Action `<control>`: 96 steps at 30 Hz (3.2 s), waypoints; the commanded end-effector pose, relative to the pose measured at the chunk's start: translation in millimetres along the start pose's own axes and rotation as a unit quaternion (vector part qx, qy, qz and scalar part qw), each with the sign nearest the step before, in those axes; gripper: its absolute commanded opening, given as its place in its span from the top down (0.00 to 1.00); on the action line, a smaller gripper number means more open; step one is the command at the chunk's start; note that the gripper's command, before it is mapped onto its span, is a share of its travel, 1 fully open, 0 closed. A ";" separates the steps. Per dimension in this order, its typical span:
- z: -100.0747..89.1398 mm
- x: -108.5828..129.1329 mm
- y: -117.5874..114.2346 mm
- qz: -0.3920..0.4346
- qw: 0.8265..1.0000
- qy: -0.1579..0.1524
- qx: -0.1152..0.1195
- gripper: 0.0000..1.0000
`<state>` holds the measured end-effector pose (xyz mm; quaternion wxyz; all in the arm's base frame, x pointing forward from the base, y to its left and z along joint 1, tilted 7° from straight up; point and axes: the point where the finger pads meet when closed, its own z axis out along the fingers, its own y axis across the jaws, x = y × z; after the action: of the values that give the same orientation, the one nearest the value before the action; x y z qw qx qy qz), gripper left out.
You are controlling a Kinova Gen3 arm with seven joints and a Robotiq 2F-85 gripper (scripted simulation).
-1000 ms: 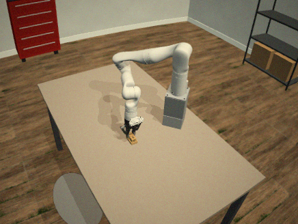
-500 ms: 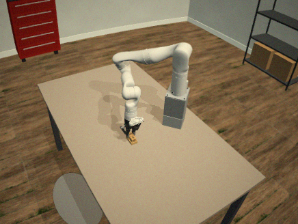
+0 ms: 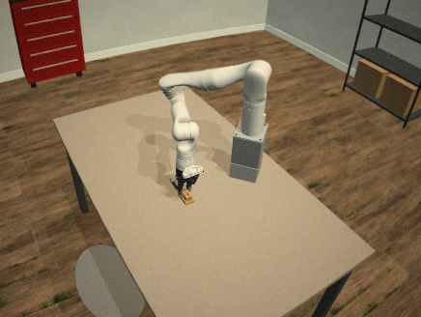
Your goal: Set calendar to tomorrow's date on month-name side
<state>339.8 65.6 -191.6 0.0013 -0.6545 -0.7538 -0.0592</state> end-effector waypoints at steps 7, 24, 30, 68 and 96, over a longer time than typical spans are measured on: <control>-13.2 -0.2 0.4 0.000 1.000 0.000 0.000 0.74; -95.9 -0.2 0.4 0.000 1.000 0.000 0.000 0.74; -100.1 -0.2 0.4 0.000 1.000 0.000 0.000 0.74; -99.3 -7.7 2.9 0.124 0.992 0.000 -0.002 0.74; -96.2 -39.1 8.2 0.561 0.828 0.004 -0.006 0.74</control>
<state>347.1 22.4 -96.9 0.0289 -0.9571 -0.2826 -0.0566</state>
